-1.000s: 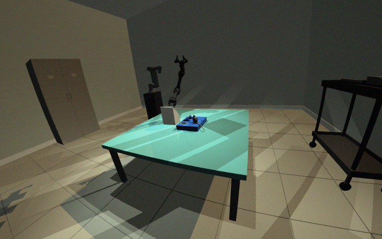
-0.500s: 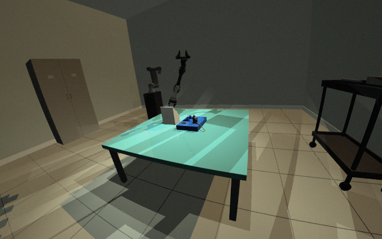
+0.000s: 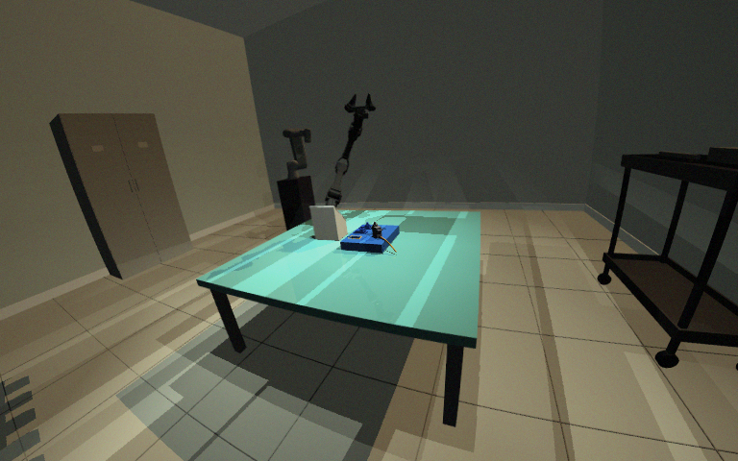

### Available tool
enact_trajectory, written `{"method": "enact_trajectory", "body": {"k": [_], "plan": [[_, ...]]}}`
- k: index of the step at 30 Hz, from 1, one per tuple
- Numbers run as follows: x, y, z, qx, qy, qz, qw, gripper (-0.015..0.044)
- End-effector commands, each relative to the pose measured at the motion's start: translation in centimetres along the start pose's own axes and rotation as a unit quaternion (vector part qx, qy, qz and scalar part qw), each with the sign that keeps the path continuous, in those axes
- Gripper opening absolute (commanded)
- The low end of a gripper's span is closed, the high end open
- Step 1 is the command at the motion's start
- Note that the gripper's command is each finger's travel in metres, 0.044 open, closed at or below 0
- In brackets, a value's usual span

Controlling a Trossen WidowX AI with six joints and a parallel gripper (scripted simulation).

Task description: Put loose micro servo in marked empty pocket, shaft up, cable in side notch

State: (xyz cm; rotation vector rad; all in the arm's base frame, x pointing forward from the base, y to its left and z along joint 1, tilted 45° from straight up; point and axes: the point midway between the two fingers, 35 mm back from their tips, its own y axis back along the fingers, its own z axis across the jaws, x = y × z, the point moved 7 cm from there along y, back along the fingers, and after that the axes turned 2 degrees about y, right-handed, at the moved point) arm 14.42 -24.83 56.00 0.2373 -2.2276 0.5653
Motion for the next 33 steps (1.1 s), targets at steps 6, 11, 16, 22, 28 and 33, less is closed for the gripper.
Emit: {"method": "enact_trajectory", "body": {"k": [6, 11, 16, 22, 28, 33], "plan": [[-7.1, -2.4, 1.1, -0.002, 0.025, -0.123, 0.992, 0.0440], [-11.6, -3.2, 1.8, 0.002, 0.040, -0.198, 0.979, 0.0440], [-16.3, -3.6, 2.7, 0.002, 0.056, -0.277, 0.959, 0.0440], [-22.0, -3.4, 3.7, 0.006, 0.073, -0.372, 0.925, 0.0440], [-27.4, -2.4, 4.8, 0.012, 0.084, -0.462, 0.883, 0.0440], [-31.7, -1.1, 5.5, 0.016, 0.087, -0.533, 0.841, 0.0440]]}}
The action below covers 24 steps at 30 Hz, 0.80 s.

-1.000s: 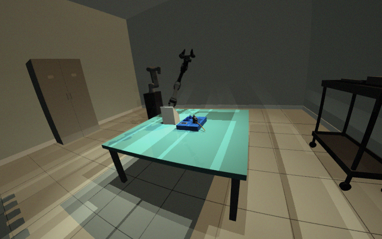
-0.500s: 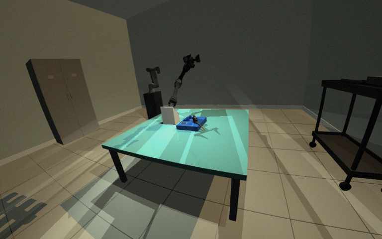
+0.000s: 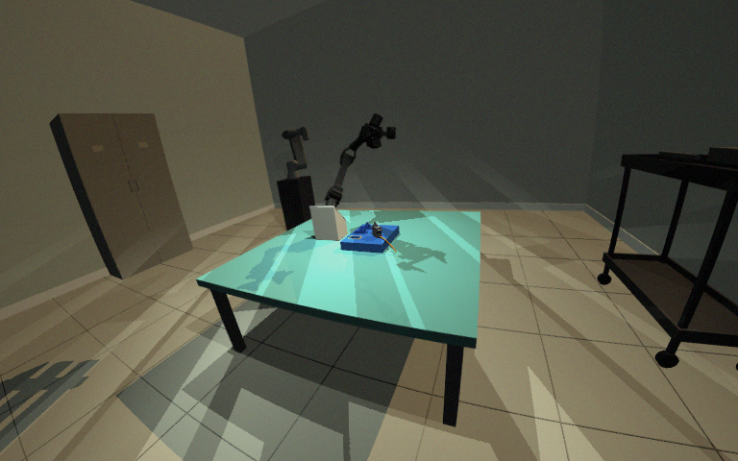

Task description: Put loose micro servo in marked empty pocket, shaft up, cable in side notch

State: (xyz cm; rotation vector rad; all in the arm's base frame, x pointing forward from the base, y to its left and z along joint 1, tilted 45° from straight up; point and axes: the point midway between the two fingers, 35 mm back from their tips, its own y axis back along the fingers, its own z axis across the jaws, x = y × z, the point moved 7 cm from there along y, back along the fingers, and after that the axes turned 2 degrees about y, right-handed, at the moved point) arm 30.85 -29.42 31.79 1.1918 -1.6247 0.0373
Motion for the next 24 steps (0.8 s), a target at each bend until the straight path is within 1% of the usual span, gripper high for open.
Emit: {"method": "enact_trajectory", "body": {"k": [1, 13, 18, 24], "plan": [[-2.9, -2.3, 0.0, 0.008, 0.004, -0.066, 0.998, 0.0440], [-12.0, -7.5, 0.4, 0.030, 0.022, -0.263, 0.964, 0.0440], [-16.1, -8.8, 0.6, 0.040, 0.024, -0.344, 0.938, 0.0440], [-21.2, -9.4, 1.1, 0.051, 0.020, -0.438, 0.897, 0.0440]]}}
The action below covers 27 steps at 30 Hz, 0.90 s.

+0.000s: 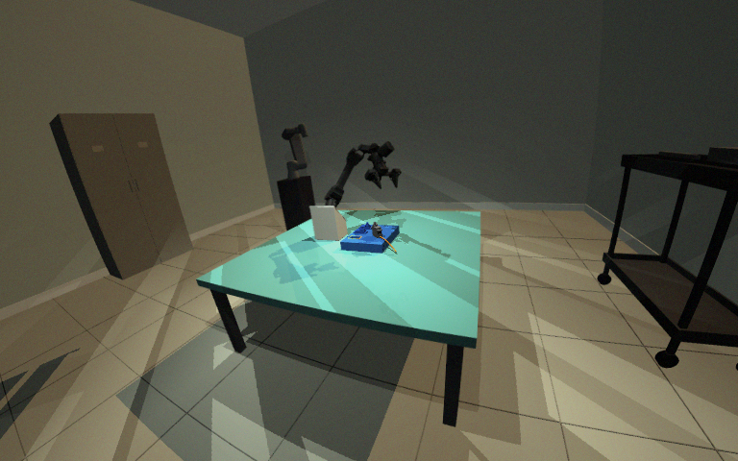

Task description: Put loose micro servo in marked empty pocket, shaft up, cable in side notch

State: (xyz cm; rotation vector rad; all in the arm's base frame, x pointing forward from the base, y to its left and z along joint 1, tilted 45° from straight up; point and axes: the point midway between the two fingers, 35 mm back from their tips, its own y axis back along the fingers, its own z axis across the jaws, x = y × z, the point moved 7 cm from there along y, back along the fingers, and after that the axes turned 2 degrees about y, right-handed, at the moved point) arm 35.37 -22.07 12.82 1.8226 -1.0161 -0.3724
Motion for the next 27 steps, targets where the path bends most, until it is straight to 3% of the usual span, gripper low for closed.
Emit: {"method": "enact_trajectory", "body": {"k": [1, 18, 27], "plan": [[-2.1, -2.6, 0.4, 0.011, -0.001, -0.067, 0.998, 0.0440], [-11.5, -10.6, 2.1, 0.055, -0.047, -0.324, 0.943, 0.0440], [-13.2, -12.2, 1.7, 0.057, -0.050, -0.333, 0.940, 0.0440]]}}
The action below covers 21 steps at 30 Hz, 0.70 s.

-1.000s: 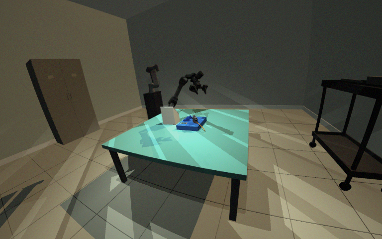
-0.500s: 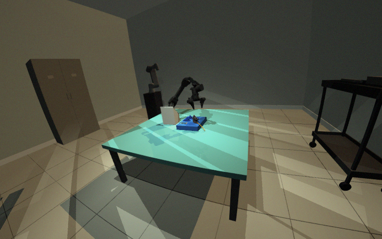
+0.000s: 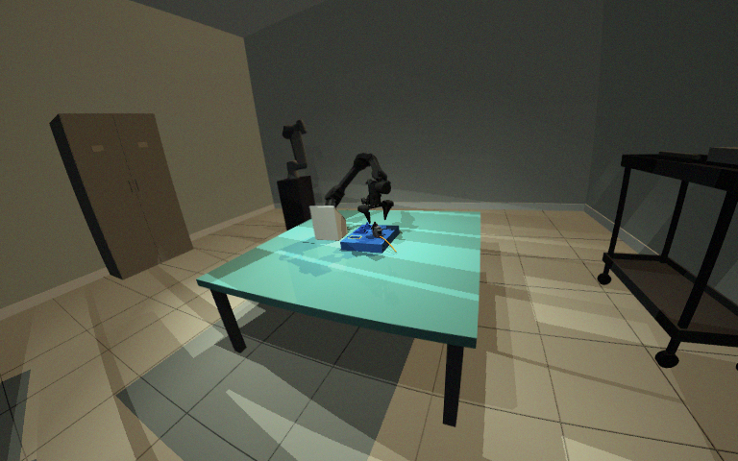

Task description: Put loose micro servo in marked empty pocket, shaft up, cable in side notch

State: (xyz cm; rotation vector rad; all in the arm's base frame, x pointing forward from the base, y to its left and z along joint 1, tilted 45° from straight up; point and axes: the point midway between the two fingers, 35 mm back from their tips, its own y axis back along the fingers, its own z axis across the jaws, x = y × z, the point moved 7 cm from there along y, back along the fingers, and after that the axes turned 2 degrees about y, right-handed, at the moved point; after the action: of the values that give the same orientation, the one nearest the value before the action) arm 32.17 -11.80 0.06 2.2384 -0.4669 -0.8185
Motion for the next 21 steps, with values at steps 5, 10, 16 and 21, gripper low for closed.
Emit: {"method": "enact_trajectory", "body": {"k": [5, 10, 16, 21], "plan": [[-0.2, -2.0, 0.0, 0.002, -0.003, -0.006, 1.000, 0.0440], [-0.2, -2.5, 0.0, 0.002, -0.003, -0.006, 1.000, 0.0440], [-0.3, -3.5, 0.0, 0.002, -0.003, -0.006, 1.000, 0.0440], [-0.3, -4.0, 0.0, 0.002, -0.003, -0.007, 1.000, 0.0440]]}}
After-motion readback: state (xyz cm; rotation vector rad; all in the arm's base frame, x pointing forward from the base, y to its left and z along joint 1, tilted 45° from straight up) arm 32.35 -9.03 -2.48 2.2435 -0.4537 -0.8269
